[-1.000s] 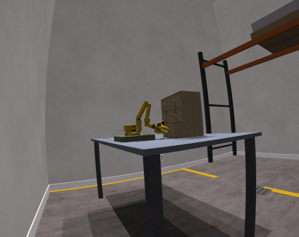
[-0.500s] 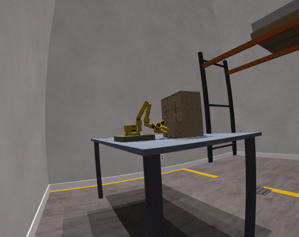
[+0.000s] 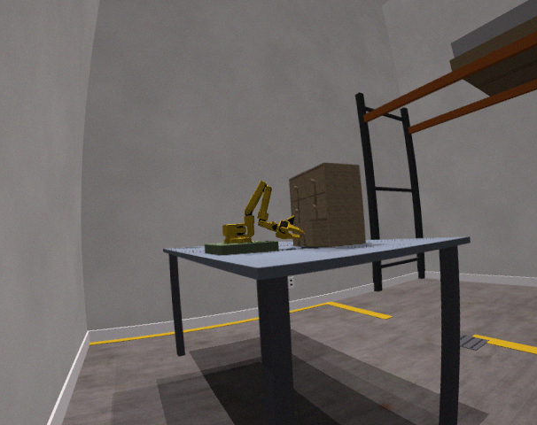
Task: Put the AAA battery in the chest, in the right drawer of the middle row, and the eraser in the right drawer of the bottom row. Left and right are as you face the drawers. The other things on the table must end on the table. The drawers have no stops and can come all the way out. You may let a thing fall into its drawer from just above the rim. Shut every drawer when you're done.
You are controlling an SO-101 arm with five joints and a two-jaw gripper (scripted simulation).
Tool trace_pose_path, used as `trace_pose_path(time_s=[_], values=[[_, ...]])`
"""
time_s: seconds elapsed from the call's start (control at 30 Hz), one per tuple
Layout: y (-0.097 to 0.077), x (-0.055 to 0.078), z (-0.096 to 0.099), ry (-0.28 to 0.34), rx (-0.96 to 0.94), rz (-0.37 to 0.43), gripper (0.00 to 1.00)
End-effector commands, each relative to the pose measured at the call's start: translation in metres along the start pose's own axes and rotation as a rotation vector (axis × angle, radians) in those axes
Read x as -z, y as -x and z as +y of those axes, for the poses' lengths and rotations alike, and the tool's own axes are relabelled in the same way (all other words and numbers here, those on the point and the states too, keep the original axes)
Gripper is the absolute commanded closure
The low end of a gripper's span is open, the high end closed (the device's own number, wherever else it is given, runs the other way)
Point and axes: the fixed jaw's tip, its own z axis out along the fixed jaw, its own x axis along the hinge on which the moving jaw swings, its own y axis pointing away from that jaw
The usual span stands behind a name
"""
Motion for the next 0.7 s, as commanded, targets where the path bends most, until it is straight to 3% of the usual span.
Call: trace_pose_path(time_s=[0.0,0.67], values=[[-0.0036,0.0044,-0.0009,-0.007,-0.001,0.012,1.00],[-0.0050,0.0069,-0.0010,-0.011,-0.003,0.016,1.00]])
